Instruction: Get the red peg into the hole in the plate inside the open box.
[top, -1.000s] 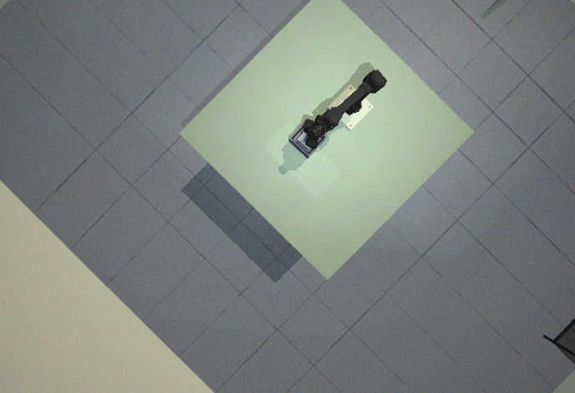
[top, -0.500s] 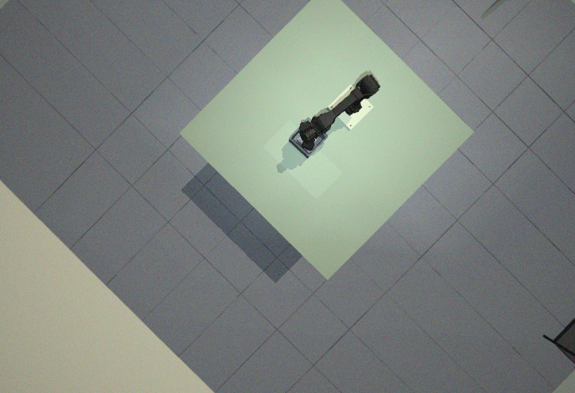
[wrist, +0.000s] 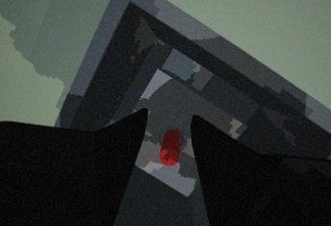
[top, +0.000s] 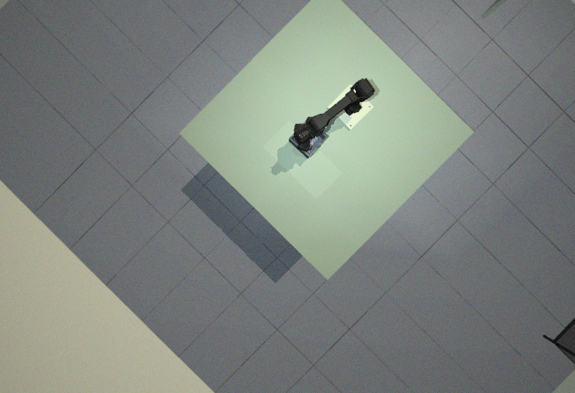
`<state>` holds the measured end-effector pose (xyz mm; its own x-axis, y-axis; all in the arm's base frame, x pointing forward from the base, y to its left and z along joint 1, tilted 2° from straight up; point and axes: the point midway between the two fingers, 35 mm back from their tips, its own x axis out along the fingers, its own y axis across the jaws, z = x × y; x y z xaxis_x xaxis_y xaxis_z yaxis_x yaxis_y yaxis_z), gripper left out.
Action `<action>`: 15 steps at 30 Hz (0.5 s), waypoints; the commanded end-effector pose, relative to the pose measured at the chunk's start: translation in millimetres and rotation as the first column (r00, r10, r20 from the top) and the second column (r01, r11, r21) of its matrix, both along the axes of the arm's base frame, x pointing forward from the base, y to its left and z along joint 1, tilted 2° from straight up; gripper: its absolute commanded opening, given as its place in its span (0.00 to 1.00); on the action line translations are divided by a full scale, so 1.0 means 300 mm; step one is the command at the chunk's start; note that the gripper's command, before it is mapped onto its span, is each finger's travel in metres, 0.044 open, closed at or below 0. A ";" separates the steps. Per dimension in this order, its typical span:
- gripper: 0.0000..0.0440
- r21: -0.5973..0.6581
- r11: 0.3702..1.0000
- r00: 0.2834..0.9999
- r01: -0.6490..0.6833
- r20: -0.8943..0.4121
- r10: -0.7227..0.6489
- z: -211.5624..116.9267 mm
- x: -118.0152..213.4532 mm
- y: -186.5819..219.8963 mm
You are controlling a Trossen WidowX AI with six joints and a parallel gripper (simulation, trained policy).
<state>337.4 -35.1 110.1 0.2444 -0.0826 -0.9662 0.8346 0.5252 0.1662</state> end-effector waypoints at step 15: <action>0.38 -0.004 1.000 0.999 -0.021 -0.045 0.021 0.024 0.061 -0.083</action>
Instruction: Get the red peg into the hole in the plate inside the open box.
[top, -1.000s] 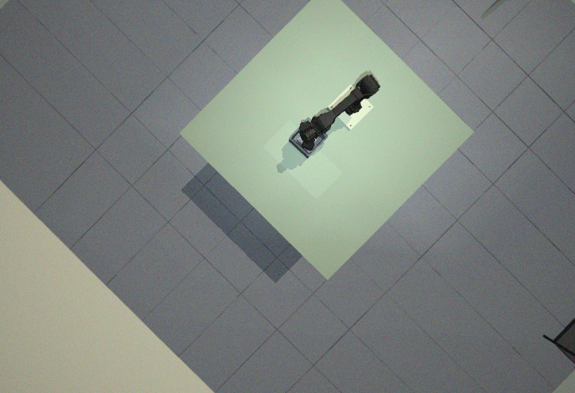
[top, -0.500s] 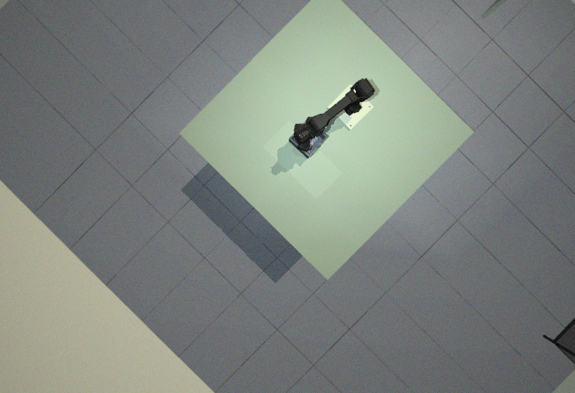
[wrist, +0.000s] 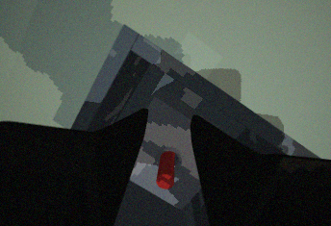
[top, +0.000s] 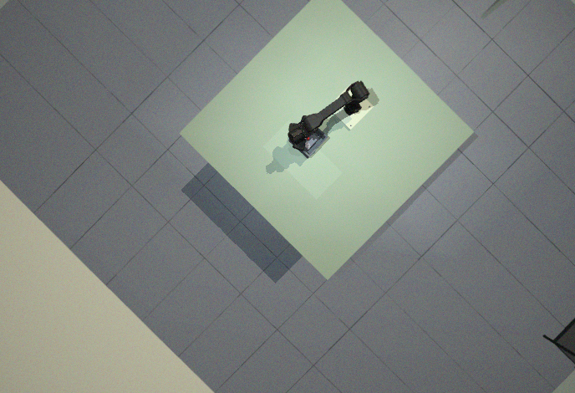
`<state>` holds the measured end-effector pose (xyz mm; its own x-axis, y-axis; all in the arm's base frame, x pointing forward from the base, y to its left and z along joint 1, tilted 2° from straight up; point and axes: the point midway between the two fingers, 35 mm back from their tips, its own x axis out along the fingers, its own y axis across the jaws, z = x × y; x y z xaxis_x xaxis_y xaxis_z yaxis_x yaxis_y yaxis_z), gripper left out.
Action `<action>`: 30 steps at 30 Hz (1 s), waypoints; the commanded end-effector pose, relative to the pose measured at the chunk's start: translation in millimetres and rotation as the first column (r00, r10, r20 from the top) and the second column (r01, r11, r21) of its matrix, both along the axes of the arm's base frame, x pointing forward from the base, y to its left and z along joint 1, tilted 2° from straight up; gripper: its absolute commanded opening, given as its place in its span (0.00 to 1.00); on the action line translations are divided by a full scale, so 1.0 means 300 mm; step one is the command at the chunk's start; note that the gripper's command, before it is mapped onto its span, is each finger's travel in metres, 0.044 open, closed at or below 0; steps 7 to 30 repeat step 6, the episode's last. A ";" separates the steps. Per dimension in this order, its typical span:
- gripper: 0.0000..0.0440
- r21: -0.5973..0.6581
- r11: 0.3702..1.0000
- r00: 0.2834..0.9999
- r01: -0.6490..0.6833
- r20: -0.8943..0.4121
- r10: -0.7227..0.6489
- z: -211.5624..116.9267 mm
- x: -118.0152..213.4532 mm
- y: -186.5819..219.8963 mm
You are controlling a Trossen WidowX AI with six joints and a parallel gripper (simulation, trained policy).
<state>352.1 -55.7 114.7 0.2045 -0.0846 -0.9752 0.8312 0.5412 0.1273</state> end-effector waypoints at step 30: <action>0.38 0.002 1.000 1.000 0.005 -0.023 -0.005 0.006 0.017 -0.050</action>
